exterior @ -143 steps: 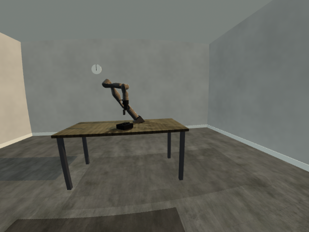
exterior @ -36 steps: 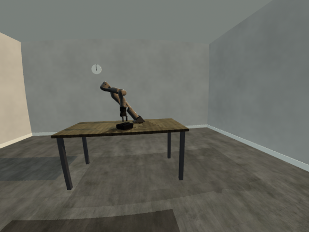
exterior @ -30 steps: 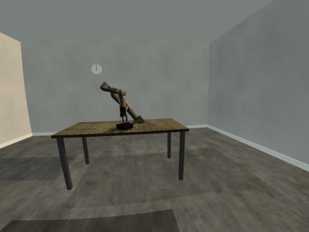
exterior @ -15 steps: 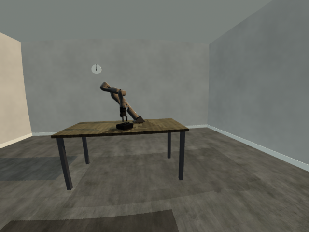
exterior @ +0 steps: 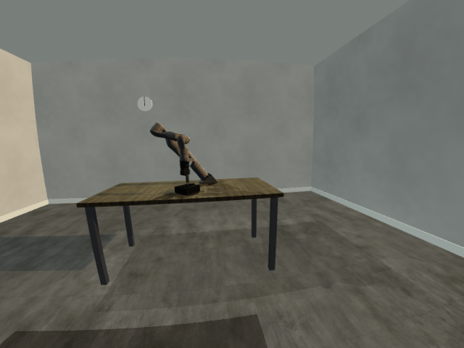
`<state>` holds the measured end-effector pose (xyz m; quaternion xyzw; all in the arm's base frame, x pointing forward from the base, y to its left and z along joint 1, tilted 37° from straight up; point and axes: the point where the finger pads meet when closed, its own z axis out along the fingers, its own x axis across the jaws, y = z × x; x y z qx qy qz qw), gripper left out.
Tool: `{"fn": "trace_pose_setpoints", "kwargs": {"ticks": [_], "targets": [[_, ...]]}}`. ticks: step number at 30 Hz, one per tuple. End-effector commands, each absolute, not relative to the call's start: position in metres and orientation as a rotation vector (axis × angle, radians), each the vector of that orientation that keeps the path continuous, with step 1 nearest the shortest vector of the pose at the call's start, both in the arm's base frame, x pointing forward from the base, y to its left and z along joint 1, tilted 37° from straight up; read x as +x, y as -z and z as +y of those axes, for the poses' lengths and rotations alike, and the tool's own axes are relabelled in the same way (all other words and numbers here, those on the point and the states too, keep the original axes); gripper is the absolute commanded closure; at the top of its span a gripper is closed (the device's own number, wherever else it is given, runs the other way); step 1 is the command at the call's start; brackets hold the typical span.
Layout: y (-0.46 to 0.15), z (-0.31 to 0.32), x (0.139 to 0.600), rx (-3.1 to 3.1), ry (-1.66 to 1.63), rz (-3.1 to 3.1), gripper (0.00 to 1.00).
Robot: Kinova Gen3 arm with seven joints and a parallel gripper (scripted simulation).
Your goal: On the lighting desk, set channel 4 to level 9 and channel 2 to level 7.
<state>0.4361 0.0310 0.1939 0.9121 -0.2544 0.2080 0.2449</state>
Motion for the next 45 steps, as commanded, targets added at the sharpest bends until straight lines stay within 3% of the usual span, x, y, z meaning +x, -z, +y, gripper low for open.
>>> {"fn": "trace_pose_setpoints", "kwargs": {"ticks": [1,45], "targets": [[-0.1945,0.0316,0.4363,2.491,-0.57,-0.694,1.0],[-0.1914,0.0293,0.4378,2.495,-0.562,-0.669,1.0]]}}
